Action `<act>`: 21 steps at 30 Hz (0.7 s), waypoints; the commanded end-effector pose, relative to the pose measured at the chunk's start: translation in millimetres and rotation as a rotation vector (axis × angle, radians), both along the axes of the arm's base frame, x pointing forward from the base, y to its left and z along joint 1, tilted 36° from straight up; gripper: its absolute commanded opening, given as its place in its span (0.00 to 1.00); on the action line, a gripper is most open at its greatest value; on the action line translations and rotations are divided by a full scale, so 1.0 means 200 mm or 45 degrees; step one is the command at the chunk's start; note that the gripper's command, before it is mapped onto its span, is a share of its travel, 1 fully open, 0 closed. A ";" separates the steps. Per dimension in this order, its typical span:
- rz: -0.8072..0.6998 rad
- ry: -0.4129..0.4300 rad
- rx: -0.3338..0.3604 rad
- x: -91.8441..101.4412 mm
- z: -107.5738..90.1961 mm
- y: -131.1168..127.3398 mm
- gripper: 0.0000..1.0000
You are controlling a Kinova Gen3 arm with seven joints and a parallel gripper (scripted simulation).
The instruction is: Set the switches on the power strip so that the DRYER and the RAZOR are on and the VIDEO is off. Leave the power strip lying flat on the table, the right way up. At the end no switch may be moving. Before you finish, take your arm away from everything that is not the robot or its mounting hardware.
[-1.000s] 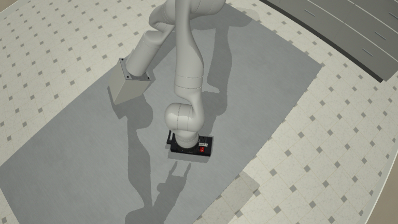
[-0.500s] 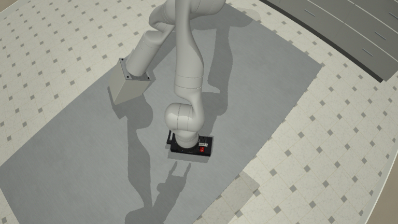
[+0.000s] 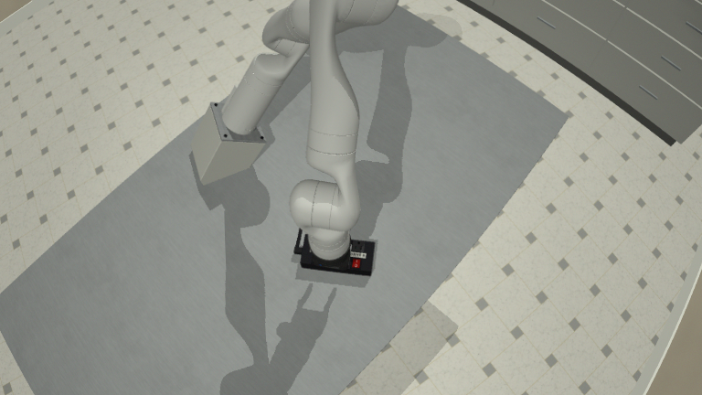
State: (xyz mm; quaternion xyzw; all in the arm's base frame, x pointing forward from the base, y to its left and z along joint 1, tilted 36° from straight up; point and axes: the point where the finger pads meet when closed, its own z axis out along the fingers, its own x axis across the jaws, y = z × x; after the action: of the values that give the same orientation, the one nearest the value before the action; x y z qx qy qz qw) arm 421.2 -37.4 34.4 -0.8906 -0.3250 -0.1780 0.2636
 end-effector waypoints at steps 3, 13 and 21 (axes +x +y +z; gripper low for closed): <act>-0.120 0.081 0.006 -0.06 0.09 -0.03 1.00; -0.517 0.333 0.063 -0.24 0.32 -0.07 1.00; -0.633 0.398 0.086 -0.28 0.38 -0.07 1.00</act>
State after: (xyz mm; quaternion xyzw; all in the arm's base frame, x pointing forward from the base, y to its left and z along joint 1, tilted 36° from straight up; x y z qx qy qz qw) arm 364.1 -49.6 107.5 -0.9492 -0.0463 -0.1044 0.2933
